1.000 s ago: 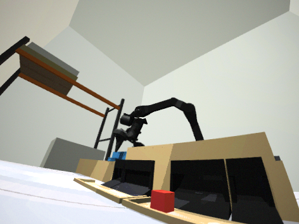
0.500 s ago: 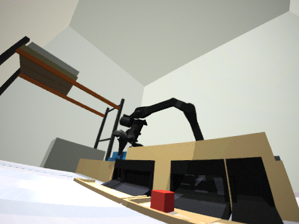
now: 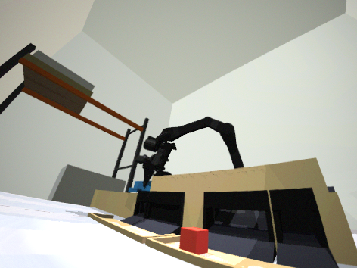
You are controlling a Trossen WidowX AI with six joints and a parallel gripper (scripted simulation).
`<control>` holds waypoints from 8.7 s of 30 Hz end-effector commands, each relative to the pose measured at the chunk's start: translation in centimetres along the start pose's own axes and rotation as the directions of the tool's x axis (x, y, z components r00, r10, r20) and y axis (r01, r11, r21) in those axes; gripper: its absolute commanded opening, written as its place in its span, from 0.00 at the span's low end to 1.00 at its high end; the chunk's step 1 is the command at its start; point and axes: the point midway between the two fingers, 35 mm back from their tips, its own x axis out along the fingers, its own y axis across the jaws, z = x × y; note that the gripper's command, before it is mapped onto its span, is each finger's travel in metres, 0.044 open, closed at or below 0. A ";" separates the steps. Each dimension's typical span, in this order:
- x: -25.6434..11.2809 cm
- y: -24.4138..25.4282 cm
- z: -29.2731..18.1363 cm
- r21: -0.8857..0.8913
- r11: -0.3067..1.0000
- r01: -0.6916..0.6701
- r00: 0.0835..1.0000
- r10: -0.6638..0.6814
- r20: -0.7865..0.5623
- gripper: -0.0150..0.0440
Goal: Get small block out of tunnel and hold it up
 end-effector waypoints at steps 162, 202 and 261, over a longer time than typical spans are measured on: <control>0.1 0.1 0.1 0.002 1.000 0.001 1.000 -0.001 -0.016 0.78; -0.8 0.3 -3.8 -0.010 1.000 -0.001 0.999 0.002 0.040 0.30; 0.0 13.4 -31.7 -0.975 0.023 -0.223 0.960 -0.169 -0.223 1.00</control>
